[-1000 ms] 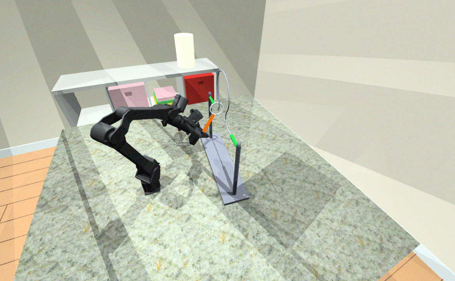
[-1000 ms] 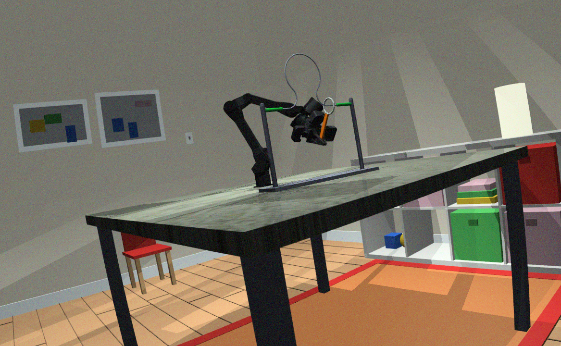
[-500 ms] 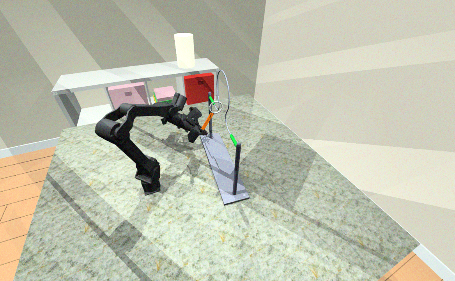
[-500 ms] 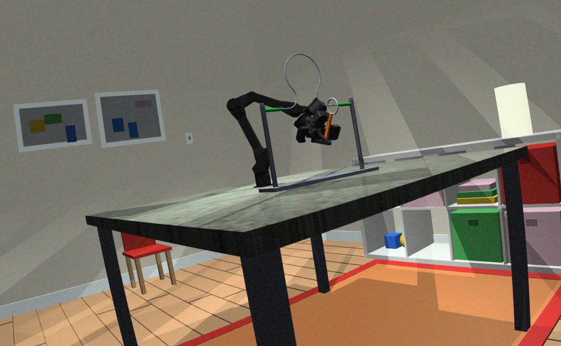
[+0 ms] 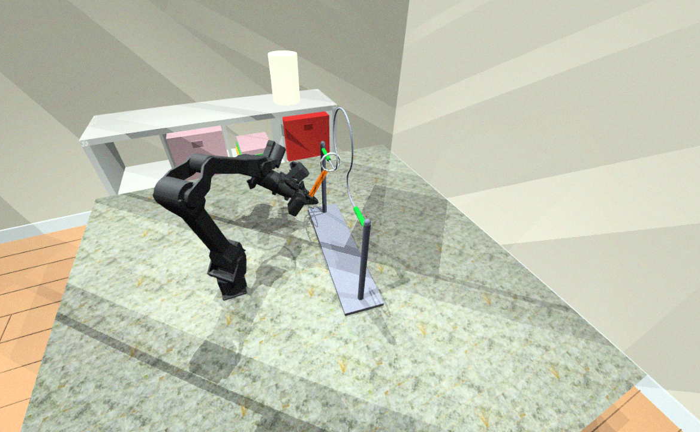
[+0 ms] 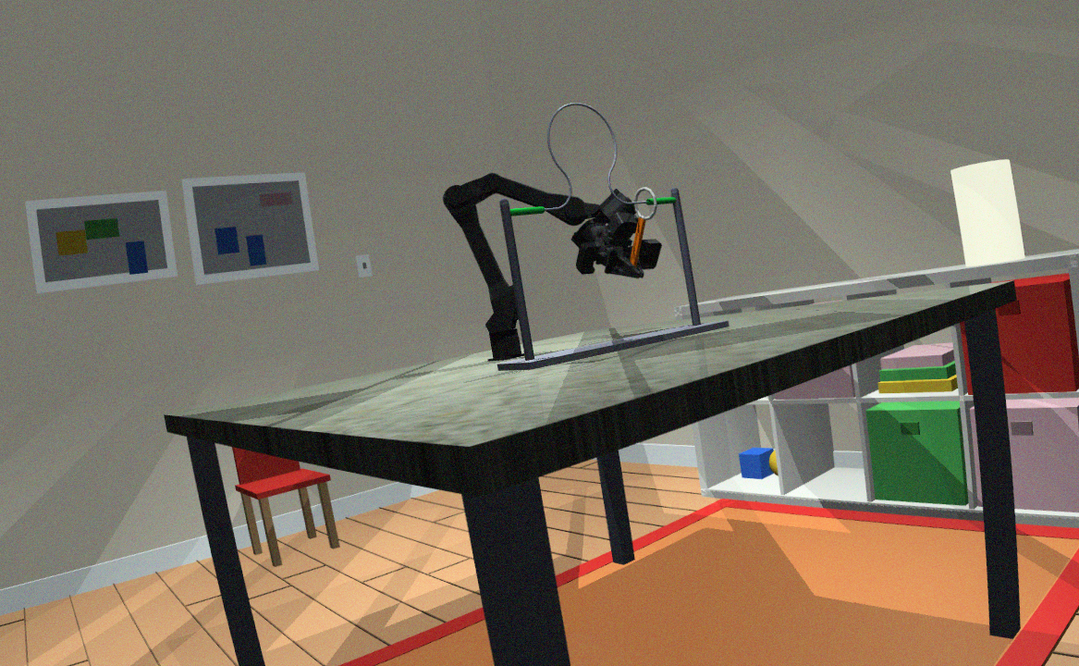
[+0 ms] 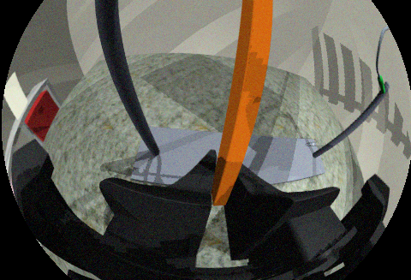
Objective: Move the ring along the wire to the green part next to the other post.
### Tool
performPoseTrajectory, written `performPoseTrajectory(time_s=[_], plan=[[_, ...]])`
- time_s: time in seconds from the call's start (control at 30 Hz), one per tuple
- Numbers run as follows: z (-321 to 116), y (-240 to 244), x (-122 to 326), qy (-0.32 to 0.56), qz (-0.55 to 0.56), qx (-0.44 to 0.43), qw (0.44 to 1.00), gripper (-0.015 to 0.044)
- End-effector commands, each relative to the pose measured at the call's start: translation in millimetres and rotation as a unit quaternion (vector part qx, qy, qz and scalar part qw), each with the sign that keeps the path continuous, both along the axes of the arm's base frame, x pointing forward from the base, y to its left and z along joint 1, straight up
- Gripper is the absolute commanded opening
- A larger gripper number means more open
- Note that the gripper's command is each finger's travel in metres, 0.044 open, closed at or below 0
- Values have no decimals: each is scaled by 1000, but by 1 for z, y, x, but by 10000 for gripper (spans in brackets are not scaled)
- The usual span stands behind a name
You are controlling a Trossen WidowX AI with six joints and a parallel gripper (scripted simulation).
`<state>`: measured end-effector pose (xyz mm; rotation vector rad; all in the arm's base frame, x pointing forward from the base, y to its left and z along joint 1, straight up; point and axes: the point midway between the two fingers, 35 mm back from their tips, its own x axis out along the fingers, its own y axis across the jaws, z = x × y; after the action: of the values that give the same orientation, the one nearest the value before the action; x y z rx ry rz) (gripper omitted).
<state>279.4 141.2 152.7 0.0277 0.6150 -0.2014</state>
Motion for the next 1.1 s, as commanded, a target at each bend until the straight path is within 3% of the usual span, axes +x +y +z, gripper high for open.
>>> performPoseTrajectory(time_s=[0.0, 1.07], plan=[[2, 3, 1, -5, -5, 0, 1000, -150], [-9, 25, 3, -12, -9, -4, 1000, -150]])
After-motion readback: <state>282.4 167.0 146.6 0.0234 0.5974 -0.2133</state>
